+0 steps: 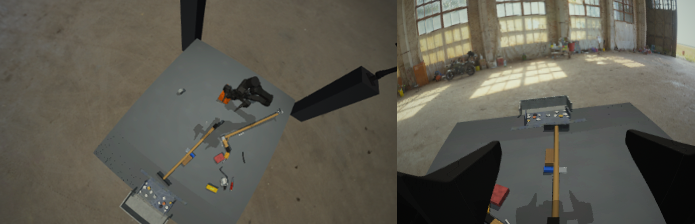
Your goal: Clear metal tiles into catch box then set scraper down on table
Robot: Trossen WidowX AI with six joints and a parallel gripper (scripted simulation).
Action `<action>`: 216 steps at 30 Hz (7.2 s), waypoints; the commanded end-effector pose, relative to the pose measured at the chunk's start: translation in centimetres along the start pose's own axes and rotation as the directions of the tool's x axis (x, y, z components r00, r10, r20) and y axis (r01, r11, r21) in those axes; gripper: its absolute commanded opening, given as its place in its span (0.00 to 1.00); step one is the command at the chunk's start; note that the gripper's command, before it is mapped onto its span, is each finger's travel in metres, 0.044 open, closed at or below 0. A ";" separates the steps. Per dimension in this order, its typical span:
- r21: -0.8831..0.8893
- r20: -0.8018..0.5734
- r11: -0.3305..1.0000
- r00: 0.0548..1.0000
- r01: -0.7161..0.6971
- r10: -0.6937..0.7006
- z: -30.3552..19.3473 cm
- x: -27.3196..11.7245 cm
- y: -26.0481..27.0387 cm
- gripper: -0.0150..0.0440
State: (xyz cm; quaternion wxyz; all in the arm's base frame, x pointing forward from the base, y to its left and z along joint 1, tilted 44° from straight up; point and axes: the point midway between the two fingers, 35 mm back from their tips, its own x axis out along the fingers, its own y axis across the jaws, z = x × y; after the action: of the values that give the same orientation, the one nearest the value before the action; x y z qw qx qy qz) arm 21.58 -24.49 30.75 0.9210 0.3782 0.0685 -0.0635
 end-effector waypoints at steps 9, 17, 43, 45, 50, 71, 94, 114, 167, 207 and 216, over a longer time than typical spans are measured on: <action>0.043 -0.089 0.999 0.996 -0.010 0.014 0.4 3.3 -0.7 1.00; 0.071 -0.161 0.997 0.987 -0.011 0.022 0.3 6.0 -1.1 1.00; 0.124 -0.411 0.992 0.911 0.010 0.042 -2.9 15.5 -2.0 1.00; 0.125 -0.430 0.992 0.902 0.012 0.043 -3.4 16.3 -2.0 1.00; 0.123 -0.474 0.992 0.879 0.016 0.044 -4.3 18.0 -2.1 1.00; 0.095 -0.650 0.995 0.759 0.027 0.041 -9.7 24.8 -2.1 1.00; 0.035 -0.818 0.999 0.575 0.020 0.017 -18.3 30.8 -1.7 1.00; -0.020 -0.909 1.000 0.417 -0.004 -0.016 -25.7 33.4 -1.2 1.00; -0.001 -0.807 0.999 0.590 0.035 -0.022 -17.5 21.5 1.7 1.00; 0.006 -0.711 0.998 0.702 0.064 -0.041 -17.9 11.5 2.3 1.00; 0.007 -0.687 0.997 0.725 0.071 -0.047 -18.8 9.5 2.3 1.00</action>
State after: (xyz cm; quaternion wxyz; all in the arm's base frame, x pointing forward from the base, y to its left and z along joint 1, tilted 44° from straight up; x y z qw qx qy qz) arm 30.33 -10.42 17.44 0.8204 0.3842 0.4202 0.0527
